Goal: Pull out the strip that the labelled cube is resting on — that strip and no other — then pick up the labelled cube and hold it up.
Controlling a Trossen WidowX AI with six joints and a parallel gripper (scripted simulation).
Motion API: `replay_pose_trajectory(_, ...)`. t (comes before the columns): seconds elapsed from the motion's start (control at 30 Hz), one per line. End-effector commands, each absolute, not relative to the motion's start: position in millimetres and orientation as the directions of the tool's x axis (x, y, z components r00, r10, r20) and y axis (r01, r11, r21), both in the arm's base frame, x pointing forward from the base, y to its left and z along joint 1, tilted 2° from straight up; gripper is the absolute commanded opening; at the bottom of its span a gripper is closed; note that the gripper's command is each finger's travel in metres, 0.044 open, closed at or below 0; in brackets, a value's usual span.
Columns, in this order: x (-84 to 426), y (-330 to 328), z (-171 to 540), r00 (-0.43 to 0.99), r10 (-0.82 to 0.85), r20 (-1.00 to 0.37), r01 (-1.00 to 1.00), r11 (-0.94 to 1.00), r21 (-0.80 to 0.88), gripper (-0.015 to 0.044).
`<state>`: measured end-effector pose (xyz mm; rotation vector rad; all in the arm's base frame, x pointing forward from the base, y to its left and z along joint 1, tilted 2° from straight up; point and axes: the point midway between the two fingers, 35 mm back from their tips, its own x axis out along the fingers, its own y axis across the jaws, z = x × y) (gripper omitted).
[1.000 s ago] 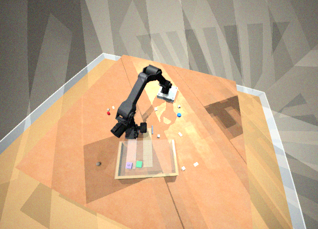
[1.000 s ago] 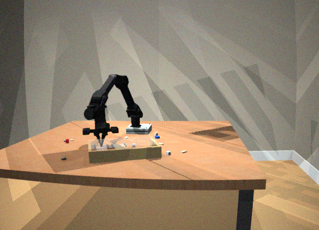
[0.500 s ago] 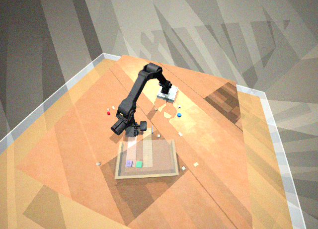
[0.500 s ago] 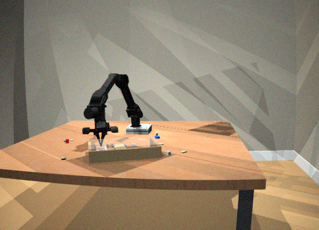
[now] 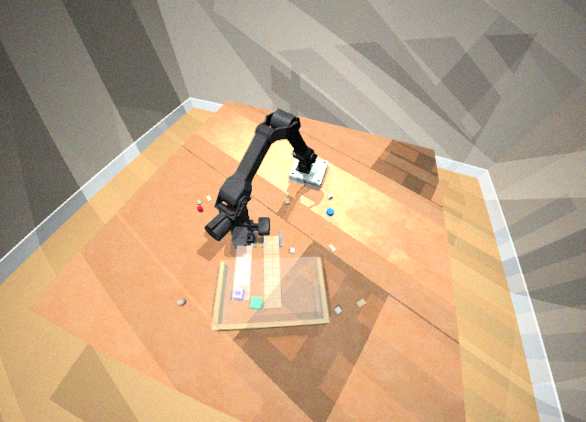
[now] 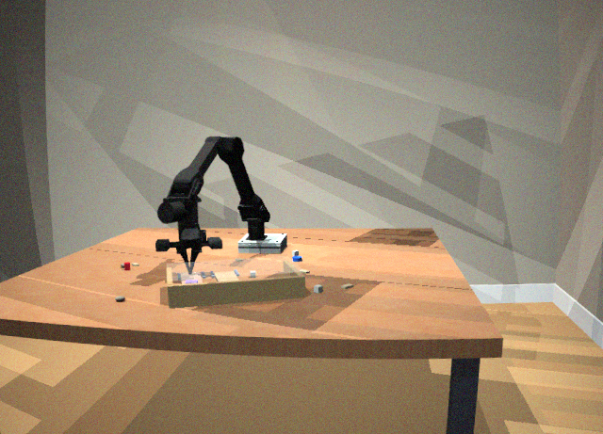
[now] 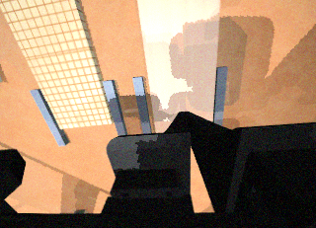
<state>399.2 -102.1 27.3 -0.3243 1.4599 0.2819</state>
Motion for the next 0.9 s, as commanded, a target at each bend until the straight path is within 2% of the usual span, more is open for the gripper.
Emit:
replay_pose_trajectory(0.0,388,-105,21,0.075,-0.004,-0.997,-0.382,0.924,-0.032,0.0)
replay_pose_trajectory(0.87,352,-121,17,0.071,-0.005,-0.997,-0.382,0.924,-0.032,0.0)
